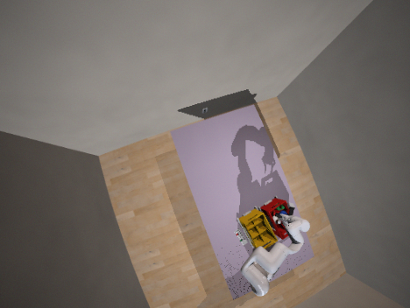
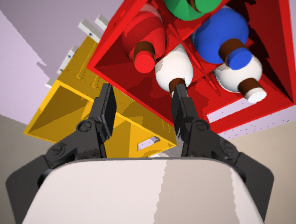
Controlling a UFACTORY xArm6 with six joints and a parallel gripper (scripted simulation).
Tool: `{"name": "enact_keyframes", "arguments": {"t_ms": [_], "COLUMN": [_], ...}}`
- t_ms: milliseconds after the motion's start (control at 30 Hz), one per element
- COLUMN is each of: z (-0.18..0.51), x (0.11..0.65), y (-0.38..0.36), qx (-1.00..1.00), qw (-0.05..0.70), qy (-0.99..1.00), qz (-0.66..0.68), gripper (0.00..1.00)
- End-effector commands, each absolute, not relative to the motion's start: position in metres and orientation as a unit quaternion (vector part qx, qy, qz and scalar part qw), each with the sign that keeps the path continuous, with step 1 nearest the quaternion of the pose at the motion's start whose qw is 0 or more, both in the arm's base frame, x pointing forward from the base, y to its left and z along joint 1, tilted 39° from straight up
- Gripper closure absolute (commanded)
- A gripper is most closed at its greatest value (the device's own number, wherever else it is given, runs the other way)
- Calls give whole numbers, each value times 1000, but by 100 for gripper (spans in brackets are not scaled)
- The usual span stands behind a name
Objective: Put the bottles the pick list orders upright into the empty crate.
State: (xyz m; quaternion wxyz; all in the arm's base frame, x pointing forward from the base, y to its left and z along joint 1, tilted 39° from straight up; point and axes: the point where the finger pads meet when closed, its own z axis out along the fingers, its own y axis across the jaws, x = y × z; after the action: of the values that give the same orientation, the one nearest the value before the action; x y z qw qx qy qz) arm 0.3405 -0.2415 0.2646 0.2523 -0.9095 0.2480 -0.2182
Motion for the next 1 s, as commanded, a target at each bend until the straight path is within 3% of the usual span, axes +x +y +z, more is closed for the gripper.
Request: {"name": "enact_keyframes", "arguments": {"t_ms": [0,967], "z": [266,244], "x": [341,356], "y": [-241,-232], "qx": [-910,-910], "qw": [251,251], "qy": [248,248], "qz": [-220,-220], "gripper": [35,35]}}
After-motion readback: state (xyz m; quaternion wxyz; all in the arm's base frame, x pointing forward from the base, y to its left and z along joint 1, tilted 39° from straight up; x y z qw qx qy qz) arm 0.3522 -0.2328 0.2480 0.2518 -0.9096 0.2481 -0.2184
